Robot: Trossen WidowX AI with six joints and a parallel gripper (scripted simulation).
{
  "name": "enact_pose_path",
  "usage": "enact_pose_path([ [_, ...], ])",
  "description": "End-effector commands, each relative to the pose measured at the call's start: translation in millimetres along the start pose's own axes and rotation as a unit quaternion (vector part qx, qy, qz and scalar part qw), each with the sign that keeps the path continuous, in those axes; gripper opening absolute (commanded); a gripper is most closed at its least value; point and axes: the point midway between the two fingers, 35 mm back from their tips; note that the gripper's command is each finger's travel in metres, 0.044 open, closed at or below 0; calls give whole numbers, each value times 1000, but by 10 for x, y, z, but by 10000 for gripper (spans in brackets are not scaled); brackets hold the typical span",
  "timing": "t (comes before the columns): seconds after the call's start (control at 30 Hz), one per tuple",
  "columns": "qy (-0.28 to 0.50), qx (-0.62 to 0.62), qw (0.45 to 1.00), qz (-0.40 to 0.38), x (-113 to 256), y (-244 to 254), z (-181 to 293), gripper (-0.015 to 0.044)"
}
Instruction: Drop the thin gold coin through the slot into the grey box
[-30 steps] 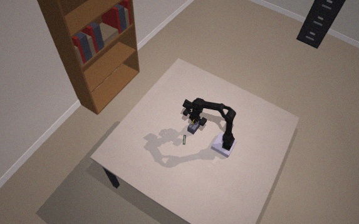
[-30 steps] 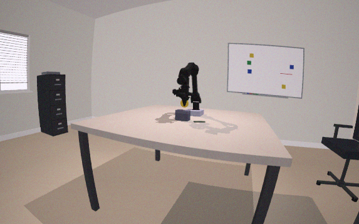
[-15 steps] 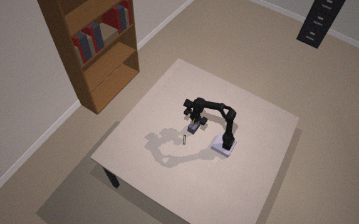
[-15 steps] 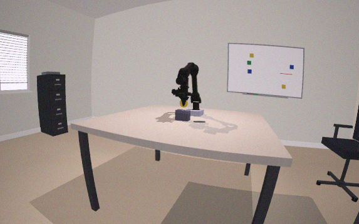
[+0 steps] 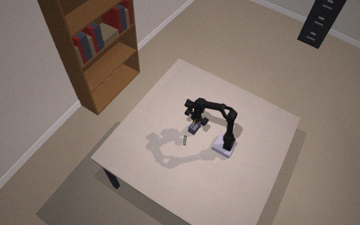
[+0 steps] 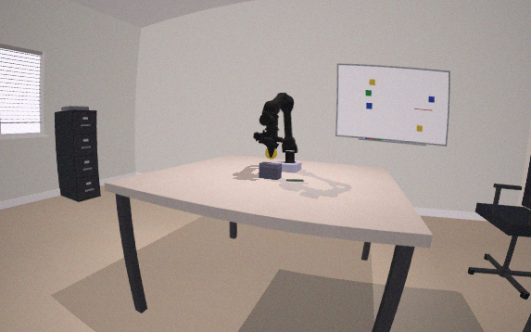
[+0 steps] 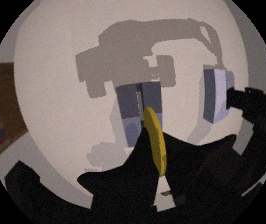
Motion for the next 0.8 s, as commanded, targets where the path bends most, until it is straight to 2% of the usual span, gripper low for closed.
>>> enact_pose_path([
  [0.0, 0, -1, 1000, -1, 5, 7, 1, 0],
  [0.77, 0, 4, 1000, -1, -88, -9, -1, 0],
])
Point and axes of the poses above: the point midway between the two fingers, 35 mm back from their tips, its own x axis back along the fingers, its own y axis across the jaws, z = x × y, and after that the axes turned 4 degrees about x, right-handed
